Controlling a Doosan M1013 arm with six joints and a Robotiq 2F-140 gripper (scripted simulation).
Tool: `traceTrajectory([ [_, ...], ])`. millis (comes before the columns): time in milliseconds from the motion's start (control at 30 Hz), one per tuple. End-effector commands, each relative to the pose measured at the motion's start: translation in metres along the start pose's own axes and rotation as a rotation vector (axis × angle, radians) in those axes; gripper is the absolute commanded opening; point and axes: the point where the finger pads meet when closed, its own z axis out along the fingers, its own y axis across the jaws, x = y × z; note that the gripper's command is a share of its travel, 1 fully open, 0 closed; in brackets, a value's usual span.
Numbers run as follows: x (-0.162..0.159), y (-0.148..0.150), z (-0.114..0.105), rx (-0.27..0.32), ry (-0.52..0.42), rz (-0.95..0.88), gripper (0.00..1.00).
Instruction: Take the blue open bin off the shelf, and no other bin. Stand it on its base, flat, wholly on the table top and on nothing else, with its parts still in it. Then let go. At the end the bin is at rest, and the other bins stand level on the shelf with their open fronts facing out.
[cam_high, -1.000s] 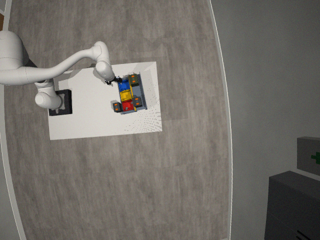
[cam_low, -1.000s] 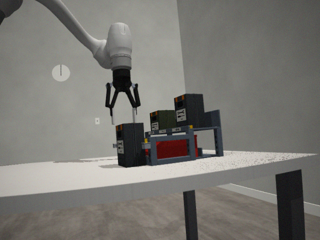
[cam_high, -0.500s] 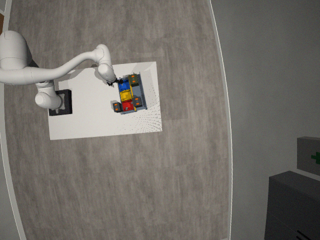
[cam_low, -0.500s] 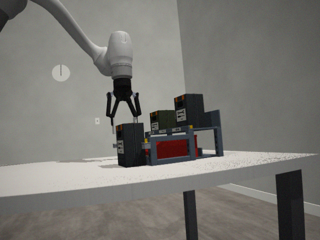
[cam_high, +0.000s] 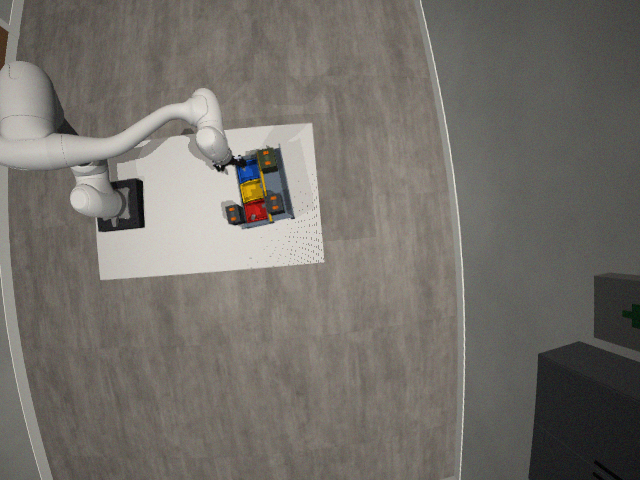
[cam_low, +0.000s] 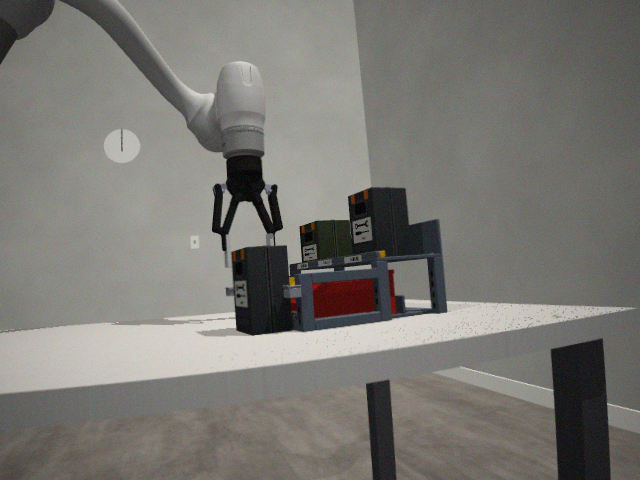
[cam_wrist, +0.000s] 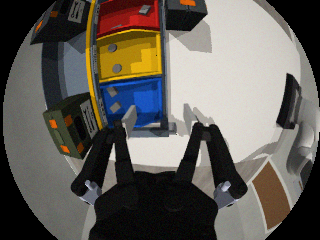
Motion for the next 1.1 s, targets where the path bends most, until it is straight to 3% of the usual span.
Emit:
traceTrajectory([
  [0,0.0,-0.0001,-0.0043,0.0,0.0,0.0,0.57],
  [1067,0.0,-0.0001,-0.0108,0.0,0.0,0.0,0.57],
])
